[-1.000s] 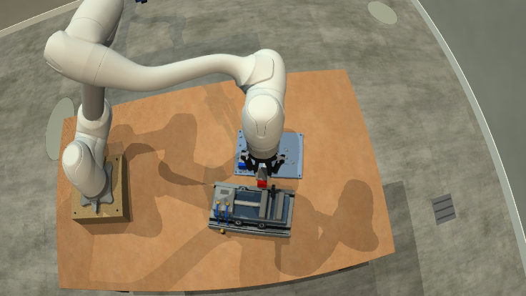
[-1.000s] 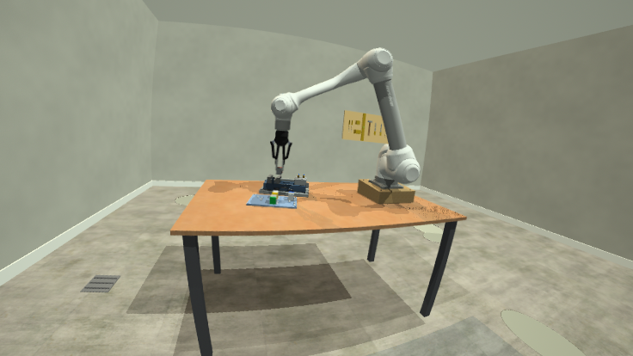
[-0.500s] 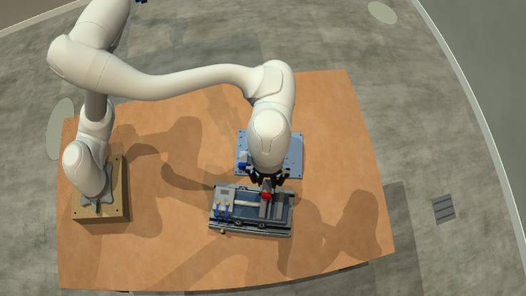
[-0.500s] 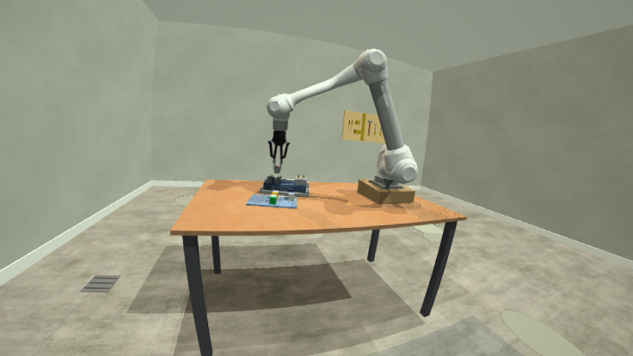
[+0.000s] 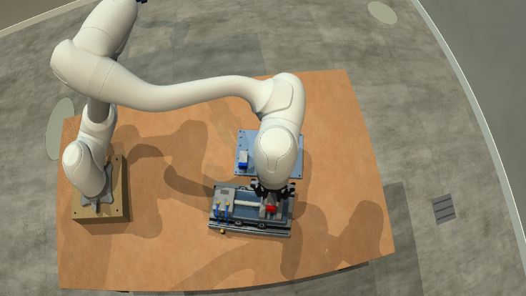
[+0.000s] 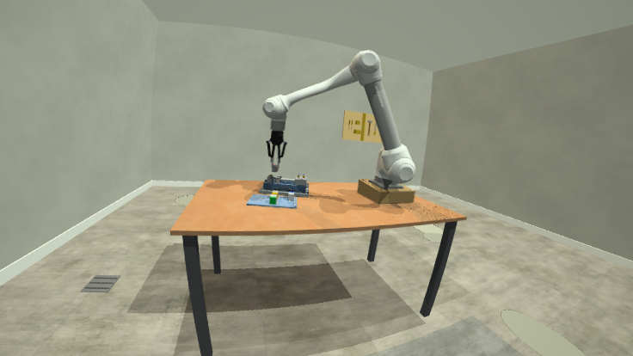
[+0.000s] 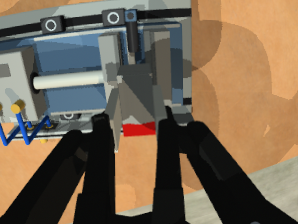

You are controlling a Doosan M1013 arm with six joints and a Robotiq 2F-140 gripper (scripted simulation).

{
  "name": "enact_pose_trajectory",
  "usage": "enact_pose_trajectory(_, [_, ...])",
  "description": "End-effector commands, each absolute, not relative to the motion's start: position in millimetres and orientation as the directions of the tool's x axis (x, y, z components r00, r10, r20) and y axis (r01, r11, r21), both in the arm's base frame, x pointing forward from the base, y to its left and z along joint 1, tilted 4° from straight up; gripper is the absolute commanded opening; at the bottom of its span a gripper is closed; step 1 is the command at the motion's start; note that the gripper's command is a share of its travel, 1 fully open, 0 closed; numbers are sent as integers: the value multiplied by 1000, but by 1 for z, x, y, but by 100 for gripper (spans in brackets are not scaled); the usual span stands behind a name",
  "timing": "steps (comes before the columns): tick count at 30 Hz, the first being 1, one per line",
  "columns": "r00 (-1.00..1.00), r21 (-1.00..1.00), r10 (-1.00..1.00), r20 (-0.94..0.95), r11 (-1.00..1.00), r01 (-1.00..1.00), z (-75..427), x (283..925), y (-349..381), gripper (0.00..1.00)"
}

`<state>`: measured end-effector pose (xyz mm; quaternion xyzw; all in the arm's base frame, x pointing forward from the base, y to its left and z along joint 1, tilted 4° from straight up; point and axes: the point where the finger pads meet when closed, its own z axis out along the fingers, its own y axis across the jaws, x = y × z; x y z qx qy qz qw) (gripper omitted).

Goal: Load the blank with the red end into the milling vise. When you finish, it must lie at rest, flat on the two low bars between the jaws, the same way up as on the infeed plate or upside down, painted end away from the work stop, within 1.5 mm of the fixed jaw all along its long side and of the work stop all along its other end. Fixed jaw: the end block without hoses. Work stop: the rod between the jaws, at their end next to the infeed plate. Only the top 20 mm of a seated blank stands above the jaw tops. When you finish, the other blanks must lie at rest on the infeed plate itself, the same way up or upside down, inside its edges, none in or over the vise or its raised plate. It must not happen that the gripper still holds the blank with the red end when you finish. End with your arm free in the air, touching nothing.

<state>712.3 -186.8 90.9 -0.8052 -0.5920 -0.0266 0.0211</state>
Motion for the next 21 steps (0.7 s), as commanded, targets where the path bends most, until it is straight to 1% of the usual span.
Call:
enact_pose_trajectory(1, [298,-2,952,68,-298,955,91,713,-190,0])
enact_pose_trajectory(12, [298,-2,952,68,-298,954,89,715,-206,0])
enact_pose_trajectory(21, [298,-2,952,68,-298,955,90,714,-202,0])
